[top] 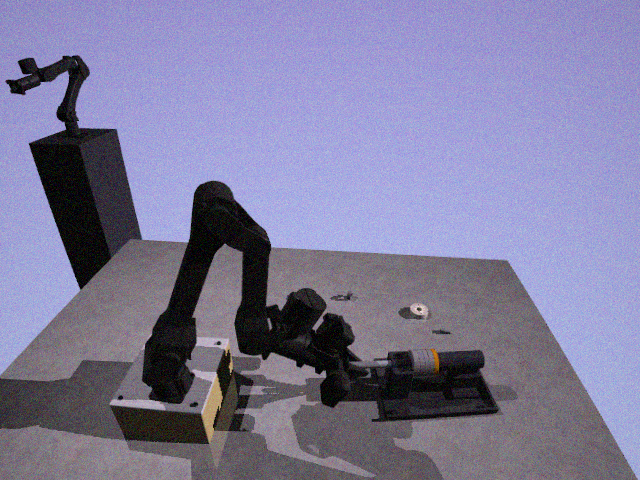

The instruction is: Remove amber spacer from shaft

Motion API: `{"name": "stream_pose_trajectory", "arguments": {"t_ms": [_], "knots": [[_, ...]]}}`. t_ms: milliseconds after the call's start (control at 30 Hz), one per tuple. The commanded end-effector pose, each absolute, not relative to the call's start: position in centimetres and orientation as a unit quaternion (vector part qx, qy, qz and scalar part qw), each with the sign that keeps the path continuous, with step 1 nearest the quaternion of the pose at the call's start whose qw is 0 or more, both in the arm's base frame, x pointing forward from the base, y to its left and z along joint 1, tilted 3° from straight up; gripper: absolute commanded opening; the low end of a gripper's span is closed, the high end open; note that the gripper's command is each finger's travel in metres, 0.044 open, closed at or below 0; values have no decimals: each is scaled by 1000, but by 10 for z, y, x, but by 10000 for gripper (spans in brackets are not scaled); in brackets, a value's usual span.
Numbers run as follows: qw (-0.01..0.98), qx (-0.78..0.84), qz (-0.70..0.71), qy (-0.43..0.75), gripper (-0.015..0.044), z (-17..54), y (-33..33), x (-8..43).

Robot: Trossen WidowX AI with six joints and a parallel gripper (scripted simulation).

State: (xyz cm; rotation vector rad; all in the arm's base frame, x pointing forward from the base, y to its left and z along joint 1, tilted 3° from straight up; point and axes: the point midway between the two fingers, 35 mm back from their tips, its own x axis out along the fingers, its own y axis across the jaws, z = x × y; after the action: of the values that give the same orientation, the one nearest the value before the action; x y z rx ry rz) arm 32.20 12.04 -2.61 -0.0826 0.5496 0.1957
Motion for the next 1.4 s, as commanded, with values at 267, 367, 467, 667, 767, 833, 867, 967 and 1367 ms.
{"name": "stream_pose_trajectory", "arguments": {"t_ms": [267,367,467,667,767,833,867,967,1367], "knots": [[957,-39,95,272,0,-26,119,319],[957,-39,95,272,0,-26,119,319],[957,-39,95,272,0,-26,119,319],[957,-39,95,272,0,-26,119,318],[957,-39,95,272,0,-26,119,318],[957,-39,95,272,0,-26,119,318],[957,-39,95,272,0,-26,119,318],[957,-39,95,272,0,-26,119,317],[957,-39,95,272,0,-26,119,316]]}}
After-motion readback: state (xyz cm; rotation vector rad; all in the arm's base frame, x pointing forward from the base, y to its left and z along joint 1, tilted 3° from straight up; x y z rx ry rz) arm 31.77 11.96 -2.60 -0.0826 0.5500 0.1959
